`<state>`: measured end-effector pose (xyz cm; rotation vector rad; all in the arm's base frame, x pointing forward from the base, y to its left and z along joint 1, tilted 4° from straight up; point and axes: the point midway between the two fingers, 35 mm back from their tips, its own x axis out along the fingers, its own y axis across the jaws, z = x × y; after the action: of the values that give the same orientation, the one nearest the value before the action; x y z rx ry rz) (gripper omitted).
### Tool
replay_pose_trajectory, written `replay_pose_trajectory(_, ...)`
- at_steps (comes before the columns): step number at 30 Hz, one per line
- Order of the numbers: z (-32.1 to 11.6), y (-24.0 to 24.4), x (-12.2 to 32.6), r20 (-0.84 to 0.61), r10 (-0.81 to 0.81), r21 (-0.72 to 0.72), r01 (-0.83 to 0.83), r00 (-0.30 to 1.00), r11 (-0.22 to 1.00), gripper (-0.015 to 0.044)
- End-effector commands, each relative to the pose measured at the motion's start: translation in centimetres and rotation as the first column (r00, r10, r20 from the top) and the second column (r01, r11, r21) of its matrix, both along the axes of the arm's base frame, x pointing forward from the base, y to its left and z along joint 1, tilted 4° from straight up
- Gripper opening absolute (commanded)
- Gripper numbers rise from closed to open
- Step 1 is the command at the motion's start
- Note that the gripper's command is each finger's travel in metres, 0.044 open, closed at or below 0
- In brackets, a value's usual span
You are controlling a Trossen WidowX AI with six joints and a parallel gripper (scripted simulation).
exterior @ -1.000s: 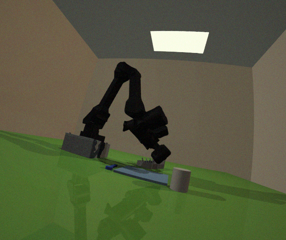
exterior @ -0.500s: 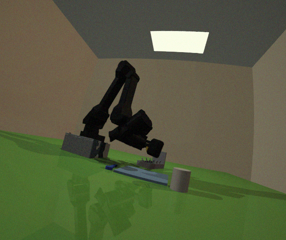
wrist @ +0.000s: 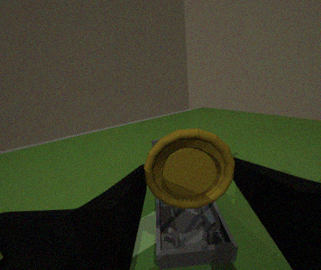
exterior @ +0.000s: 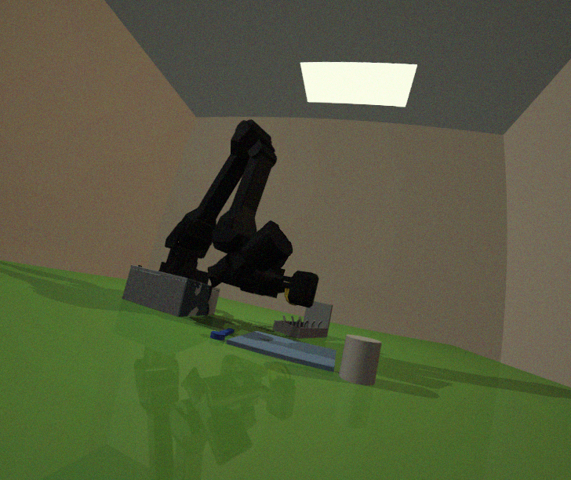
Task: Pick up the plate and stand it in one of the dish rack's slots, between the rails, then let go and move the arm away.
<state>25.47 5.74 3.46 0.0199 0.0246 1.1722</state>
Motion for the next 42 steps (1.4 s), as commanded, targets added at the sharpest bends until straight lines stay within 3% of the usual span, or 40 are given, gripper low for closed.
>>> replay_pose_trajectory(1, 0.1, 0.0, -0.1, 0.013, 0.005, 0.004, -0.005, 1.000, 1.000, 0.0000)
replay_pose_trajectory(42, -4.5, 2.0, 0.8, 0.061, 0.027, -0.066, -0.023, 0.998, 0.998, 0.0000)
